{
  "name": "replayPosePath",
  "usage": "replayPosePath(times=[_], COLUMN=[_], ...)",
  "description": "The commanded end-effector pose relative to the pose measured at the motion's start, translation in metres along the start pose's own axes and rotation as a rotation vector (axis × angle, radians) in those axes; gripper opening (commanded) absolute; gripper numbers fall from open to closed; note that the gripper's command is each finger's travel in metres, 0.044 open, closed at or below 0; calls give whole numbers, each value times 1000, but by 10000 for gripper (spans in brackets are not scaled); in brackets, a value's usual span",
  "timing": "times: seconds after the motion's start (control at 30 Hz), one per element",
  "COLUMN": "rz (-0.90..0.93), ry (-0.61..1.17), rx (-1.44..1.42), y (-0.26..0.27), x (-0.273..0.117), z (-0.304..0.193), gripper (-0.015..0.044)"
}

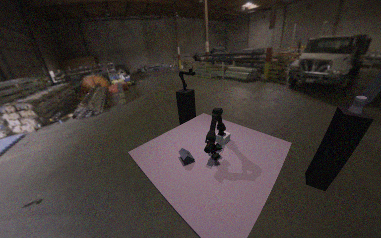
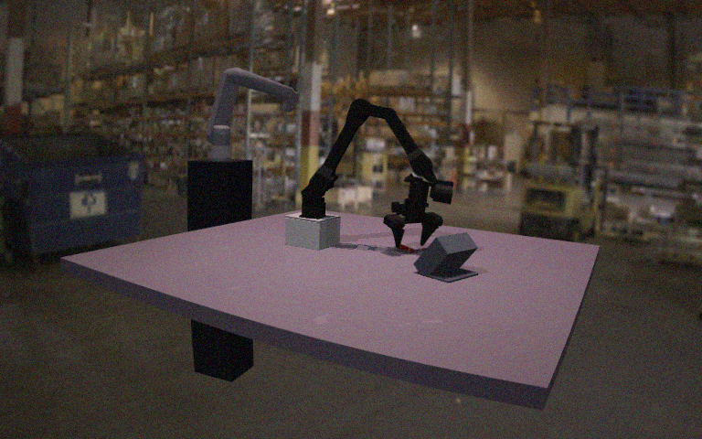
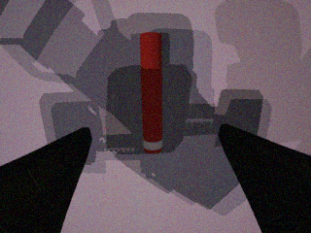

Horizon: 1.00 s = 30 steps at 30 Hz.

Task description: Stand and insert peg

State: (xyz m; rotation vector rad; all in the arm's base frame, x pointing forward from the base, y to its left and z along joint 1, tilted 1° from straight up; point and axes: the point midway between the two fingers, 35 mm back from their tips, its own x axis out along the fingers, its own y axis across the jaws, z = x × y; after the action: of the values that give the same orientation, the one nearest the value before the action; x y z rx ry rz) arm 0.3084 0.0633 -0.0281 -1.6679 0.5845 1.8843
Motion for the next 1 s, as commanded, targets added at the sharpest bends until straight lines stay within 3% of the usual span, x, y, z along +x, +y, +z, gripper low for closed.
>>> replayPosePath(times=[0.0, 0.1, 0.53, 0.8, 0.97], rz=[5, 5, 5, 5, 5], ry=[0, 0, 0, 0, 0], rx=[-2, -2, -2, -2, -2], y=[2, 2, 2, 2, 2], x=[8, 10, 10, 10, 10], z=[0, -1, -1, -1, -1], gripper=[440, 440, 110, 110, 77])
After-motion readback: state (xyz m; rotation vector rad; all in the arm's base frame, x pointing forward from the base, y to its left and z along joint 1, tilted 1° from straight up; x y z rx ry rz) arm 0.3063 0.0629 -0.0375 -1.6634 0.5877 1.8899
